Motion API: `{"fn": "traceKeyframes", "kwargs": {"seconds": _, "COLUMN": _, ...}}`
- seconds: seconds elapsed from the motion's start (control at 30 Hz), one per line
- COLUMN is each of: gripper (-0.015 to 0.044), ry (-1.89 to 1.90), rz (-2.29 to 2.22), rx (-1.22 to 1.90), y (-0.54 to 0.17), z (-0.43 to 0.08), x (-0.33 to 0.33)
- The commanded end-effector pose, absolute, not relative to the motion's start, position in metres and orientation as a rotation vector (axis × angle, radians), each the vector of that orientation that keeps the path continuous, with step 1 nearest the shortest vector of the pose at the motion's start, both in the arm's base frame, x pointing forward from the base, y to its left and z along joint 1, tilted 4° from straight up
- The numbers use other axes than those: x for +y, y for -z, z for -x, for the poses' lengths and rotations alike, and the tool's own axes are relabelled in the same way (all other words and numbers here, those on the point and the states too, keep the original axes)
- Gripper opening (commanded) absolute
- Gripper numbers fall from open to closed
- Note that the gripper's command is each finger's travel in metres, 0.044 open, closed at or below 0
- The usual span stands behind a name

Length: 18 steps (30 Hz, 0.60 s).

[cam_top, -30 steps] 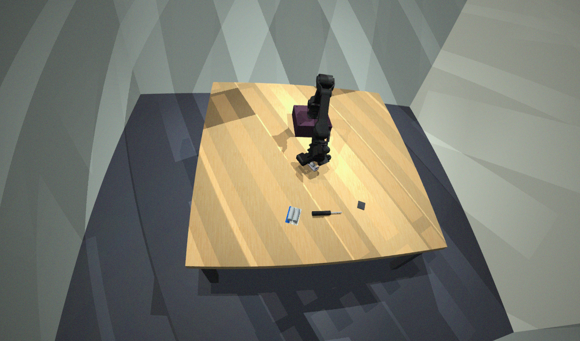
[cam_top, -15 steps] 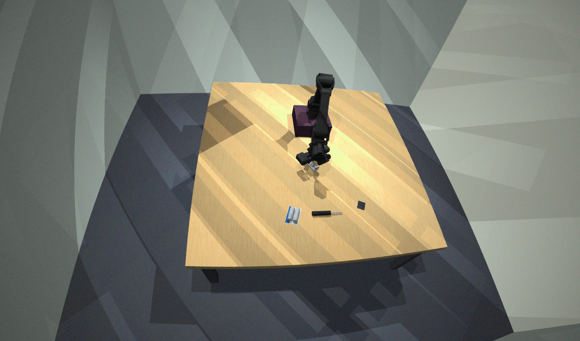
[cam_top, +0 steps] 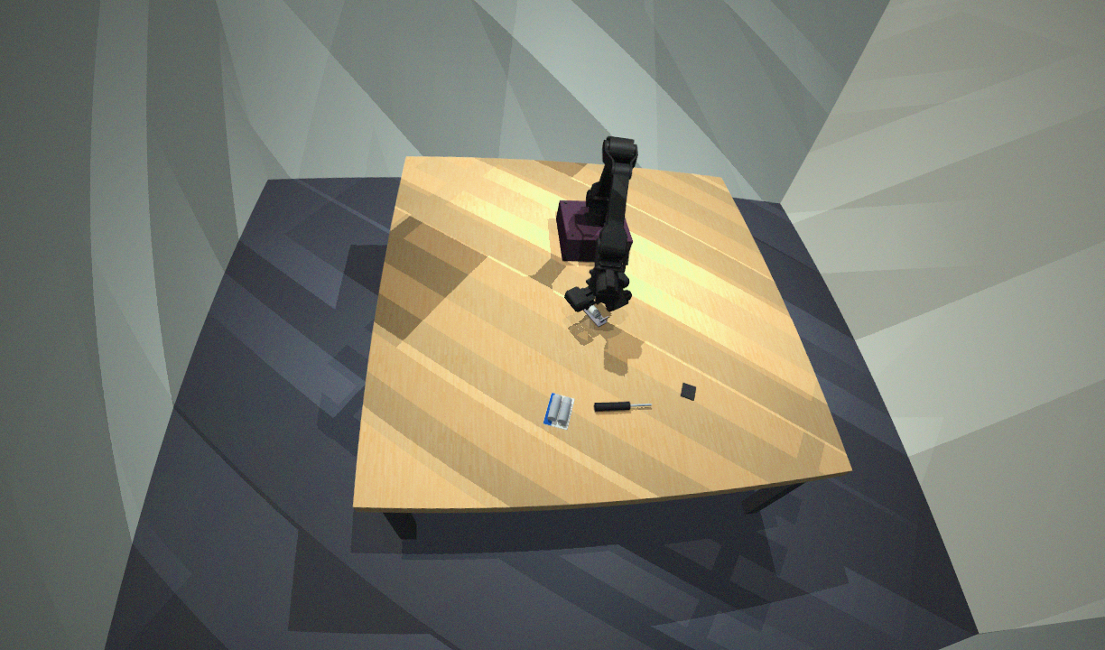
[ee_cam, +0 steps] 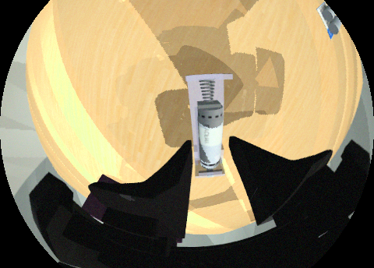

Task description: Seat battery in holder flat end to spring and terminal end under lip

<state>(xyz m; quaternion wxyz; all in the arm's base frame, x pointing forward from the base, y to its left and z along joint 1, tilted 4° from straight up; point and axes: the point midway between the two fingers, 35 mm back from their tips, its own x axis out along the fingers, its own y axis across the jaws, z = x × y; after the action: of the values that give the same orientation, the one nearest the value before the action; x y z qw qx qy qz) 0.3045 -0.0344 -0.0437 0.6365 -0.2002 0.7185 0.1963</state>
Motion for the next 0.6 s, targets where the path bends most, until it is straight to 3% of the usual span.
{"fn": "traceKeyframes", "kwargs": {"seconds": 0.0, "gripper": 0.0198, "ry": -0.448, "rz": 0.457, "rx": 1.641, "y": 0.042, "z": -0.305, "x": -0.034}}
{"fn": "traceKeyframes", "kwargs": {"seconds": 0.3, "gripper": 0.0434, "ry": -0.448, "rz": 0.455, "rx": 1.641, "y": -0.03, "z": -0.308, "x": -0.032}}
{"fn": "traceKeyframes", "kwargs": {"seconds": 0.57, "gripper": 0.044, "ry": -0.448, "rz": 0.455, "rx": 1.641, "y": -0.03, "z": -0.31, "x": -0.033}}
